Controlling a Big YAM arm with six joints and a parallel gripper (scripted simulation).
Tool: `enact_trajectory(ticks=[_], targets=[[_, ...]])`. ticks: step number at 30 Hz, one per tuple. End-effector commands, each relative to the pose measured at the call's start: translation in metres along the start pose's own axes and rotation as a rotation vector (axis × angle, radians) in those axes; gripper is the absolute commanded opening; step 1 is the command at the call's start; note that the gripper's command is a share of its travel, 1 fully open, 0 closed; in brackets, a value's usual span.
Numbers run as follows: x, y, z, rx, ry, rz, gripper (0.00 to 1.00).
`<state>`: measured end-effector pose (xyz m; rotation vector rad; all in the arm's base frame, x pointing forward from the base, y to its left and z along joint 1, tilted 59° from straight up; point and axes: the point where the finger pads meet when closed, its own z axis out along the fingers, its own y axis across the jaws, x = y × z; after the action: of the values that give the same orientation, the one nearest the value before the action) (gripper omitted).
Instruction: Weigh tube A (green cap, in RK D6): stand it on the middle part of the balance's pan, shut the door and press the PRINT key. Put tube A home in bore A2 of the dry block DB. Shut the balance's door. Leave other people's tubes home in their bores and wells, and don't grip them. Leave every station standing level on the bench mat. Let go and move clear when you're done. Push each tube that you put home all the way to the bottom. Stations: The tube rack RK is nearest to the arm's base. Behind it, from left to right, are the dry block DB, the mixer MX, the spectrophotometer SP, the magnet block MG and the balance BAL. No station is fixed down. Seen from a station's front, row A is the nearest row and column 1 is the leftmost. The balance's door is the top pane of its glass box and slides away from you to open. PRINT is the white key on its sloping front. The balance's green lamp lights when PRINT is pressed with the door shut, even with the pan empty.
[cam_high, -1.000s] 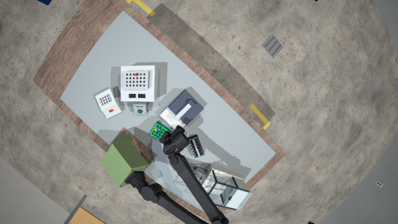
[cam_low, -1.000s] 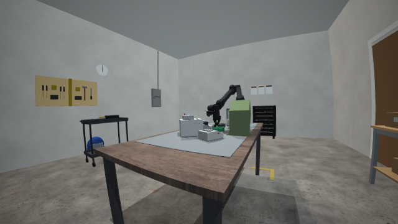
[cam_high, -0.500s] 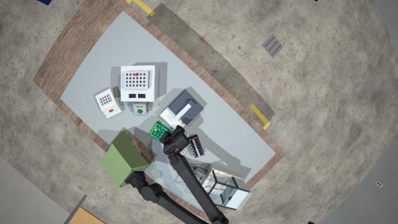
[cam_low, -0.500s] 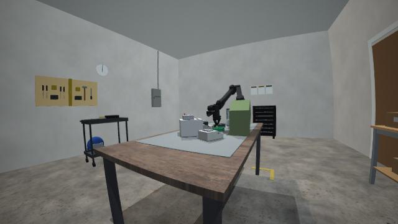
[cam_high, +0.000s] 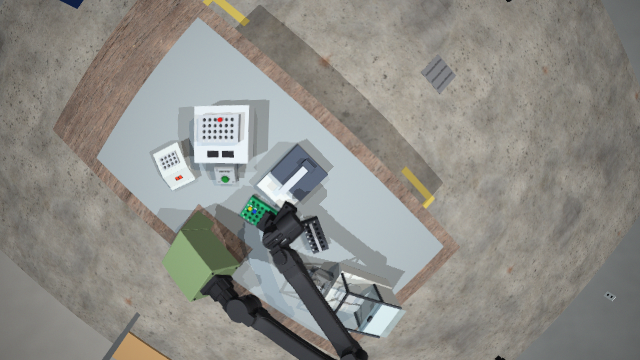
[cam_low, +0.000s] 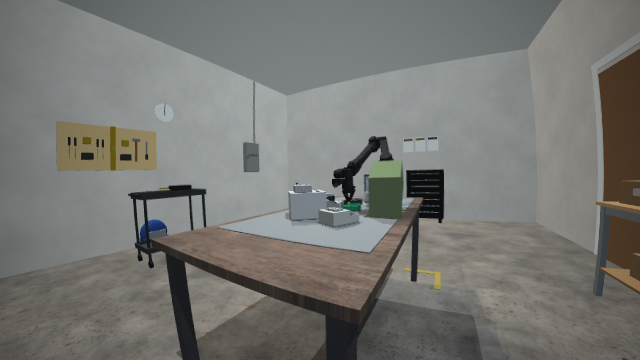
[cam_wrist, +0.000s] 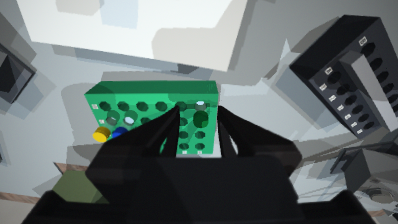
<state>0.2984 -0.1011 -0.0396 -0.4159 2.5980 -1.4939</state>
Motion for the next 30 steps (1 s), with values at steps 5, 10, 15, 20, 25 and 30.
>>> enact_trajectory(ticks=[5, 10, 15, 20, 25, 30], targets=[[0.0051, -0.0015, 0.0062, -0.005, 0.018, 0.006, 0.36], [0.0051, -0.0015, 0.0062, -0.005, 0.018, 0.006, 0.36], [0.0051, -0.0015, 0.0062, -0.005, 0.018, 0.006, 0.36], [0.0048, -0.0024, 0.0059, -0.004, 0.017, 0.008, 0.09], [0.0042, -0.0039, 0.0054, -0.004, 0.015, 0.011, 0.09], [0.0039, -0.0052, 0.0049, -0.003, 0.013, 0.014, 0.09]])
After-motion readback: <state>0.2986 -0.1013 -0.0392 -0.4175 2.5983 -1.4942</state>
